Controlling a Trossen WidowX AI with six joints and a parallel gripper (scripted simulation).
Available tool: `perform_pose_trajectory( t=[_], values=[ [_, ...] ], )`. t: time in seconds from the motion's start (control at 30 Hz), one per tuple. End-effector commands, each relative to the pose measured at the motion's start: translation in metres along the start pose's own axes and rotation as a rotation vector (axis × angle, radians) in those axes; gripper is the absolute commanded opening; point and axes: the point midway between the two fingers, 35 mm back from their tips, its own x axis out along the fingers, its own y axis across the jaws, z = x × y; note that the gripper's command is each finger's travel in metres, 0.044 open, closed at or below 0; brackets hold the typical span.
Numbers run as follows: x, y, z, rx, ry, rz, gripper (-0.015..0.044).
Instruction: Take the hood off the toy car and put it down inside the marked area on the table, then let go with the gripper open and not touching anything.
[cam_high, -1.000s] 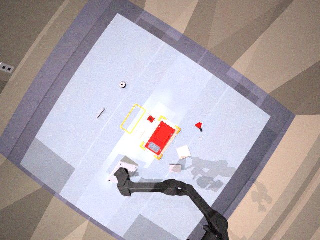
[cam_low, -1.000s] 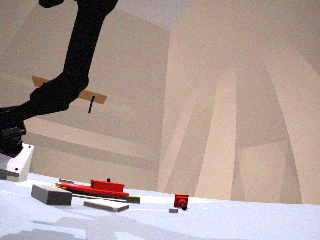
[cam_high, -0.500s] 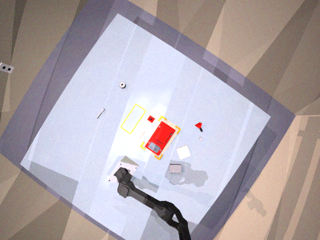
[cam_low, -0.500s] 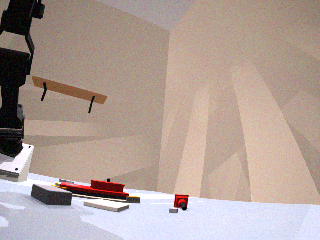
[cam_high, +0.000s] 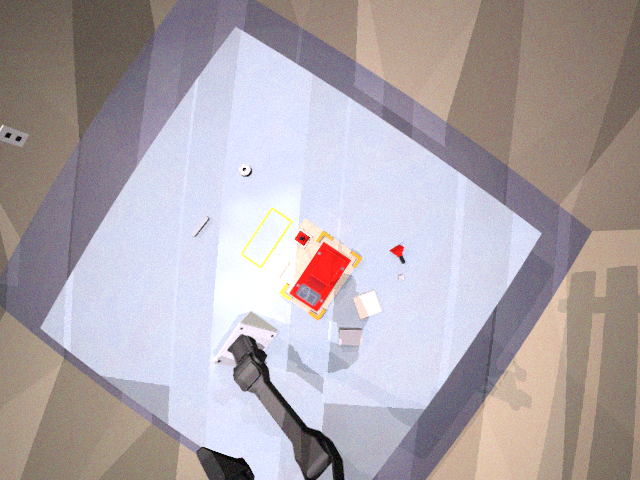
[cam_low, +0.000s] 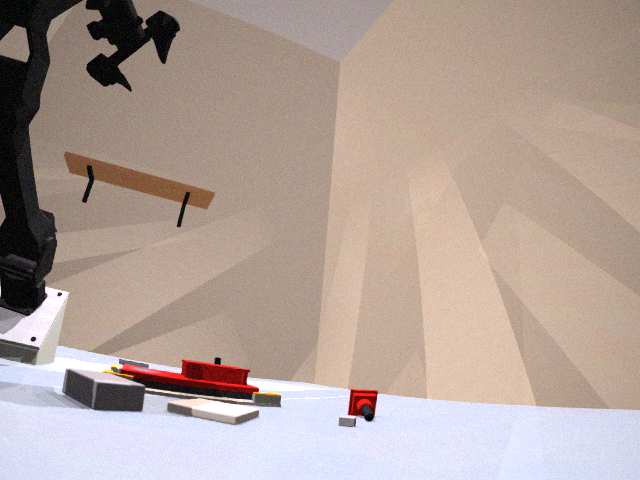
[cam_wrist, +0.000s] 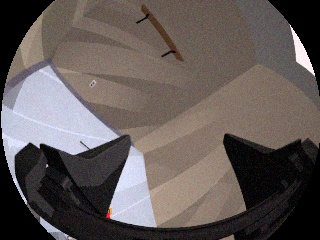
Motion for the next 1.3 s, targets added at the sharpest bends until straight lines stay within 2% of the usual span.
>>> perform_pose_trajectory(
  t=[0.0,0.23,0.4,0.57,0.7,0.93,1.27],
  values=[
    [0.044,-0.002,-0.05,0.226,0.228,0.025,0.044],
    [0.077,0.004,-0.104,0.445,0.441,0.036,0.044],
    [0.11,0.021,-0.173,0.693,0.695,0.043,0.044],
    [0.126,0.048,-0.242,0.92,0.937,0.029,0.044],
    [0.128,0.077,-0.287,1.021,1.073,0.081,0.044],
    [0.124,0.117,-0.341,1.238,1.312,0.031,0.044],
    [0.087,0.223,-0.431,1.603,1.848,-0.163,0.044]
  ],
)
